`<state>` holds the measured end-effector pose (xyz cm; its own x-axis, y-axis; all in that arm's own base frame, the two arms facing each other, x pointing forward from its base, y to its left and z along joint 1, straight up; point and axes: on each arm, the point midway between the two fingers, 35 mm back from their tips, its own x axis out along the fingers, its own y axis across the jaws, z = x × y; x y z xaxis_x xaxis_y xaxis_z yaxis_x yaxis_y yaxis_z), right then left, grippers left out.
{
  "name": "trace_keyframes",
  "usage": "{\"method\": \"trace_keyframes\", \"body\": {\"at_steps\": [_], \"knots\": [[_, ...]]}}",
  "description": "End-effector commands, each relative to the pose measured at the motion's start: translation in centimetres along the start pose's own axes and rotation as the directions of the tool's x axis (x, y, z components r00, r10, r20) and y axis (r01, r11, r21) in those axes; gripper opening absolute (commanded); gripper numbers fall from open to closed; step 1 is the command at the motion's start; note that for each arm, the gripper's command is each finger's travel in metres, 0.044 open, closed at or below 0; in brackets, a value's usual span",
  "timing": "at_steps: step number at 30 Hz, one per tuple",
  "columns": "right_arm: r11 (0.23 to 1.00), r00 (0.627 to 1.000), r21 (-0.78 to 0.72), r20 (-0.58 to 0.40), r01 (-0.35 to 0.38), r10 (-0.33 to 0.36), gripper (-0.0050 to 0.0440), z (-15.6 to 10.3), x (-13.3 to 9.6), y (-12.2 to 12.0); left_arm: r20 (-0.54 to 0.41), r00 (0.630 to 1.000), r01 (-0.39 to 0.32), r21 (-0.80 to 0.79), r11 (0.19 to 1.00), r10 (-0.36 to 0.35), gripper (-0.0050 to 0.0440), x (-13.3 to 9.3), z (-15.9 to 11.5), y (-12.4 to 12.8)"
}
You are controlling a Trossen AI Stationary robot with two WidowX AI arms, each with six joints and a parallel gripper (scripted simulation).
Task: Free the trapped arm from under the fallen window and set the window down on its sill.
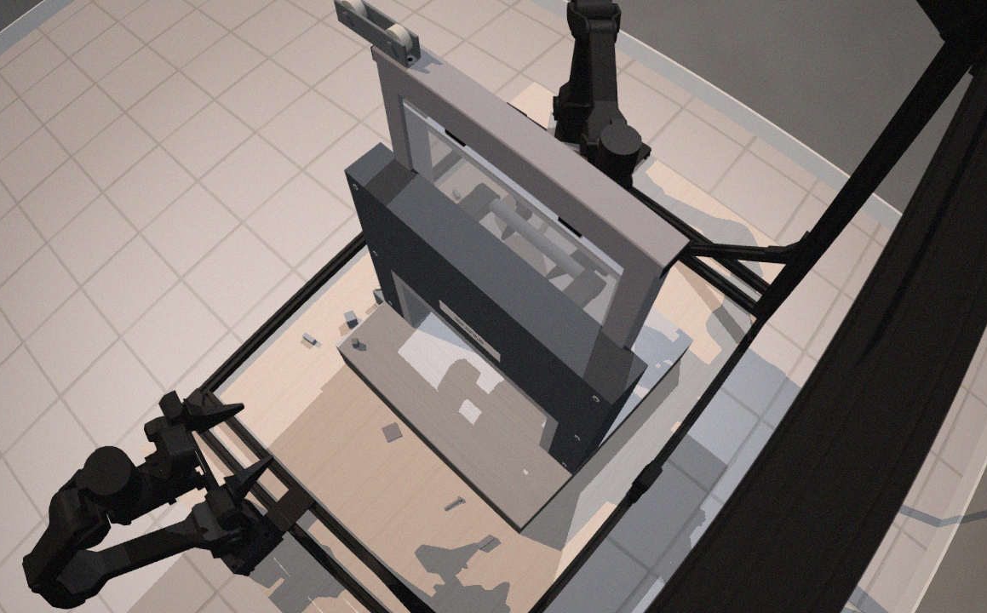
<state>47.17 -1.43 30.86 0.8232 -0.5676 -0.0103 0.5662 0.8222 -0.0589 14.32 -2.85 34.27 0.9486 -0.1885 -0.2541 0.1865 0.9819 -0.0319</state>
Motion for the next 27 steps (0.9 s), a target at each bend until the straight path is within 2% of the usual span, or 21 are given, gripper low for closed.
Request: {"method": "trace_keyframes", "body": {"at_steps": [1,12,27], "knots": [[0.998,0.997,0.059,0.077,-0.012,0.008,0.0400,4.1,-0.8,-0.3,0.010,1.000,0.009,0.011,1.000,-0.009,0.0400,-0.9,-1.2,0.0],[0.998,0.997,0.059,0.077,-0.012,0.008,0.0400,4.1,-0.8,-0.3,0.059,0.998,0.029,0.035,0.999,-0.031,0.0400,-3.1,-3.2,-0.3],[0.998,0.997,0.059,0.077,-0.012,0.008,0.0400,4.1,-0.8,-0.3,0.073,0.997,0.035,0.043,0.998,-0.038,0.0400,-3.6,-3.9,-0.4]]}}
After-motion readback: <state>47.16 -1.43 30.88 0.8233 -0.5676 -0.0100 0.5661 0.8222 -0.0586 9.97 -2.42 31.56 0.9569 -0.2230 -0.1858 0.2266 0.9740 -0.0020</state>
